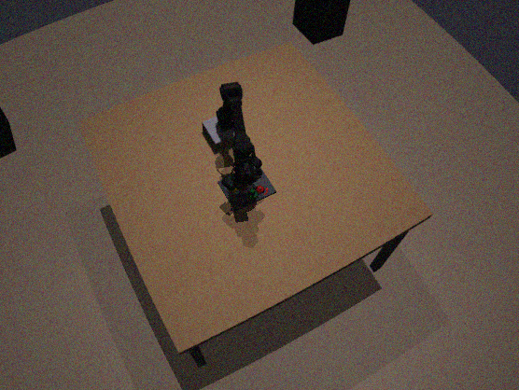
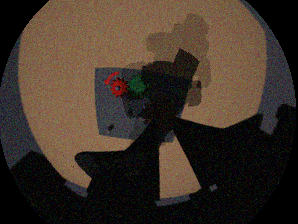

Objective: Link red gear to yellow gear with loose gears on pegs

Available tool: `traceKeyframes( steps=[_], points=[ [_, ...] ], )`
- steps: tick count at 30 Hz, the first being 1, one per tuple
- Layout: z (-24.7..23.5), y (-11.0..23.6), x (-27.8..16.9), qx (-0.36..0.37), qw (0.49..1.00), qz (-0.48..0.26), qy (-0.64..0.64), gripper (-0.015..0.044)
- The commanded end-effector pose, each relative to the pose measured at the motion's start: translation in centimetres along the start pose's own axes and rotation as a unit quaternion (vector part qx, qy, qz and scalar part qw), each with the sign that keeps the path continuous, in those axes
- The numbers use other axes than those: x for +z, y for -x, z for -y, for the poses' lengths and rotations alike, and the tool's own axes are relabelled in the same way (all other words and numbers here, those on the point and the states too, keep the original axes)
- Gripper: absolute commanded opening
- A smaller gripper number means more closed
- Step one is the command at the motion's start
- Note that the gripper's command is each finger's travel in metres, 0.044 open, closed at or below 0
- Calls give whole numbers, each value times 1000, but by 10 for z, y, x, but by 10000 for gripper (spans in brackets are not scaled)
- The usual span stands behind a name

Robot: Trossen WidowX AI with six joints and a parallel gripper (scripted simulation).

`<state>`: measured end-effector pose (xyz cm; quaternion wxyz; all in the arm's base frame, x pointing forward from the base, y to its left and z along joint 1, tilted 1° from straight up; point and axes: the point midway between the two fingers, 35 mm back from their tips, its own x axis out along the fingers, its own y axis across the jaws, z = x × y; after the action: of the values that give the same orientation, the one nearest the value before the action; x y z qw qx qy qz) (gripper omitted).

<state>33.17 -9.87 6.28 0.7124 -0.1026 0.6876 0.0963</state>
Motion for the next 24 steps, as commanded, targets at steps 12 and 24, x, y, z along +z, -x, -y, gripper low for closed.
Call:
traceKeyframes(
  steps=[12,24],
  points=[
    [-1,-12,0,1,996,1,92,0],
    [0,-30,0,2,997,1,72,0]
  ],
)
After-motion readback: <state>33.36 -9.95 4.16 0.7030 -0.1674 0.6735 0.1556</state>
